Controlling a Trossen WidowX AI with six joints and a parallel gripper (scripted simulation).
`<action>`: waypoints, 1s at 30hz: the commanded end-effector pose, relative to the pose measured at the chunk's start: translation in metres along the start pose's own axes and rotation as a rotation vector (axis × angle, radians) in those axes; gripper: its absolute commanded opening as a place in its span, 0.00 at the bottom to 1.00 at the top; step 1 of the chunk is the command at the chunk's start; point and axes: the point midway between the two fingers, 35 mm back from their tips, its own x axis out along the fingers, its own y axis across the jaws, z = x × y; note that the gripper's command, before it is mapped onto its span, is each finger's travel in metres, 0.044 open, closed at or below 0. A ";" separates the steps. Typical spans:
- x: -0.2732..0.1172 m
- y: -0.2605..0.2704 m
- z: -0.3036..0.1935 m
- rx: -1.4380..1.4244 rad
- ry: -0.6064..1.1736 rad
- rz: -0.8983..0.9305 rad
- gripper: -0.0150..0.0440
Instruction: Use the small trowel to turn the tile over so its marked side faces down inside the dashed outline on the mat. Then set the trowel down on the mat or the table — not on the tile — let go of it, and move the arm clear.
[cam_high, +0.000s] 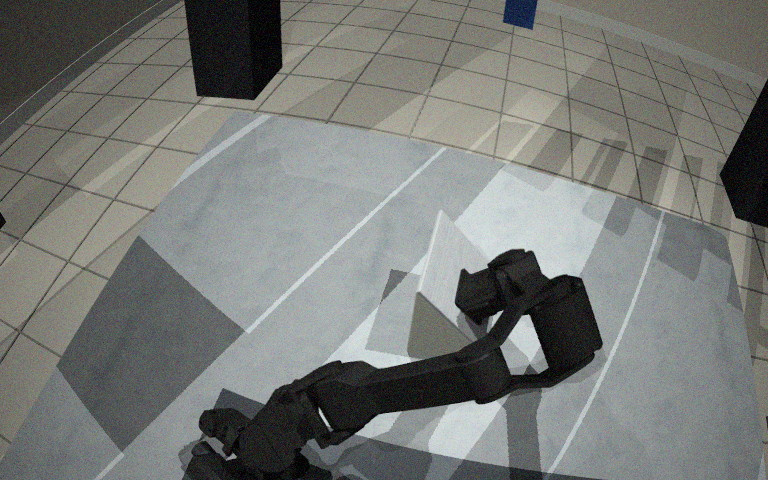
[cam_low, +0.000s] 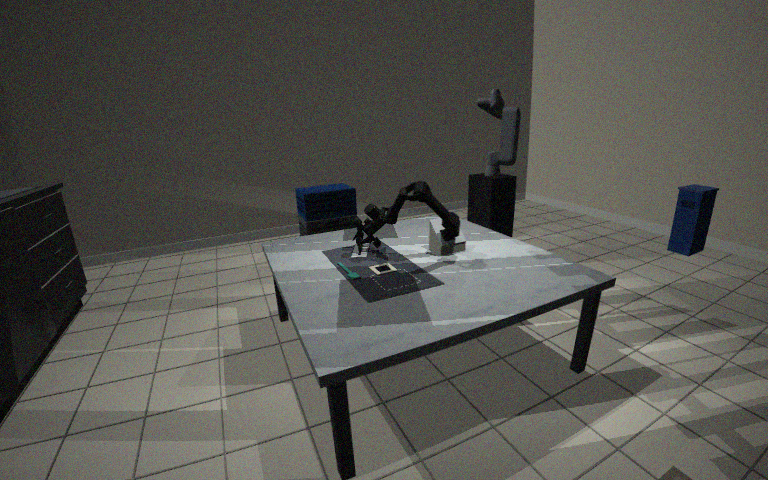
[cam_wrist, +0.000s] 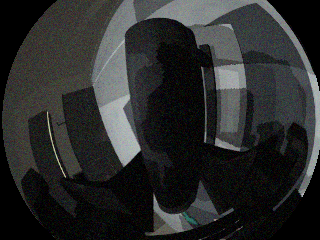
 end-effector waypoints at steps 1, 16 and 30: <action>0.000 0.000 0.000 0.001 -0.002 0.001 0.26; -0.039 0.046 -0.002 -0.010 0.004 0.001 0.25; -0.072 0.006 -0.103 -0.317 0.244 0.018 0.25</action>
